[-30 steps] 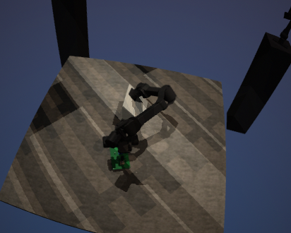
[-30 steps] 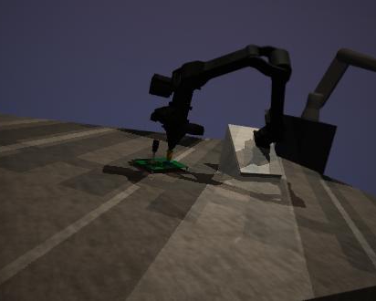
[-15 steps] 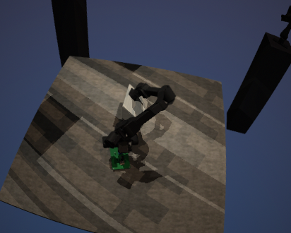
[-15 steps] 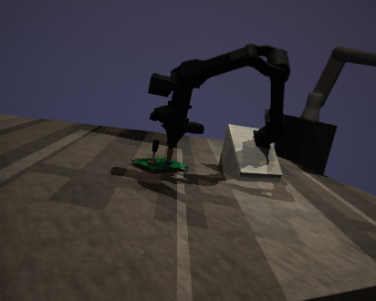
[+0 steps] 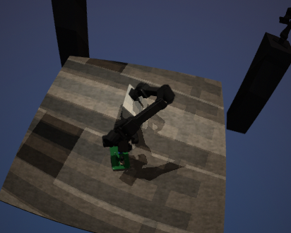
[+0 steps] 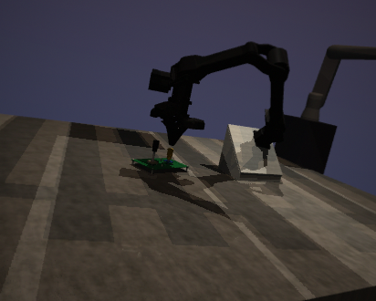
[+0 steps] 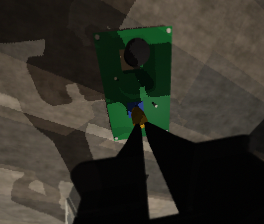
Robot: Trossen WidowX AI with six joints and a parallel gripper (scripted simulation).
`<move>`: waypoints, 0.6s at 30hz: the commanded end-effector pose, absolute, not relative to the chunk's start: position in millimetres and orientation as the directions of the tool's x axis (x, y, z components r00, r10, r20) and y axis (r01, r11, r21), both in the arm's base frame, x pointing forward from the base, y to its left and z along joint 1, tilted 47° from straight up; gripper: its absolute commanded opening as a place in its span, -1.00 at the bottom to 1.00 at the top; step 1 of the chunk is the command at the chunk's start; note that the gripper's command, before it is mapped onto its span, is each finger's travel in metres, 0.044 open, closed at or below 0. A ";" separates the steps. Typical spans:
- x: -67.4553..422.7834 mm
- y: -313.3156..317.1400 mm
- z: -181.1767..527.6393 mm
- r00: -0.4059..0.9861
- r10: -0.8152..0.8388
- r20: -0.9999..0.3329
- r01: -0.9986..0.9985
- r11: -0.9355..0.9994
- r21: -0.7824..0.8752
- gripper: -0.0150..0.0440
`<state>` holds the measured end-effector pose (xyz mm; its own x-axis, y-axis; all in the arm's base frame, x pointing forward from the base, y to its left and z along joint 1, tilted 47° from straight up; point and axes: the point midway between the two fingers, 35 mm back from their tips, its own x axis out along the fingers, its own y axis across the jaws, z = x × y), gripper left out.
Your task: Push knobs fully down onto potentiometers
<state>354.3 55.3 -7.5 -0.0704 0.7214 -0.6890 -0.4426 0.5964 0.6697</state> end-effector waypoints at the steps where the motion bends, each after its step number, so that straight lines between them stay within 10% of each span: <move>1: 354.0 56.3 -8.0 -0.072 0.721 -0.689 -0.443 0.596 0.670 -0.14; 5: 354.0 56.3 -8.0 -0.072 0.721 -0.689 -0.443 0.596 0.670 0.22; 13: 353.7 50.2 0.0 -0.073 0.664 -0.744 -0.461 0.639 0.615 -0.49; 18: 384.8 44.4 21.8 -0.072 0.686 -0.724 -0.457 0.622 0.636 -0.49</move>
